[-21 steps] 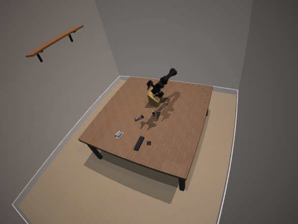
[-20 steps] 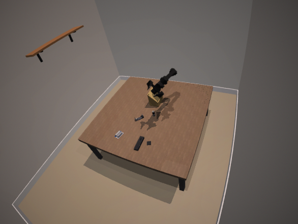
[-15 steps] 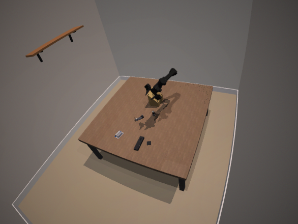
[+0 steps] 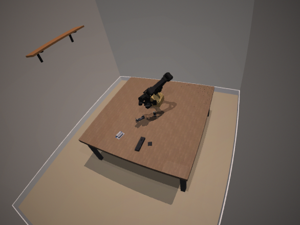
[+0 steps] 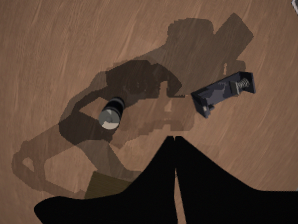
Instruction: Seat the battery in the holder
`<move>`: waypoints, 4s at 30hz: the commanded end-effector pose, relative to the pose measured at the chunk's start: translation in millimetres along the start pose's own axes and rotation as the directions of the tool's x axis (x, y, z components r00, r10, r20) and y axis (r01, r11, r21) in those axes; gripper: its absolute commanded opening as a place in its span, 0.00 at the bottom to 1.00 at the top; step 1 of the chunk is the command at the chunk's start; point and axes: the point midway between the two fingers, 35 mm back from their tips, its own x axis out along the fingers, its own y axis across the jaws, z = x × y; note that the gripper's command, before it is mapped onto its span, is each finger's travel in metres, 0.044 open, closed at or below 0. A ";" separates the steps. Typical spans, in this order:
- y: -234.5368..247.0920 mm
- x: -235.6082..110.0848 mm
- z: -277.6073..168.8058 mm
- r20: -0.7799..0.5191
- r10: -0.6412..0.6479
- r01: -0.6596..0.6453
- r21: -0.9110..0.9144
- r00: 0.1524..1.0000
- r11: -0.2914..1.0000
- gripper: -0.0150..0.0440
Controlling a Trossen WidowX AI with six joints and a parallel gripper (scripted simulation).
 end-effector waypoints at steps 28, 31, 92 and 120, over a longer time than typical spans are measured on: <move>37.7 84.8 -10.9 -0.048 0.147 -0.145 0.041 0.988 0.989 0.25; 42.7 84.1 -10.4 -0.048 0.147 -0.145 0.041 0.988 0.989 0.25; 81.5 11.4 -5.7 -0.049 0.147 -0.125 0.317 0.988 0.940 0.48; 111.4 62.6 -7.8 -0.047 0.152 0.055 0.997 0.987 -0.052 0.67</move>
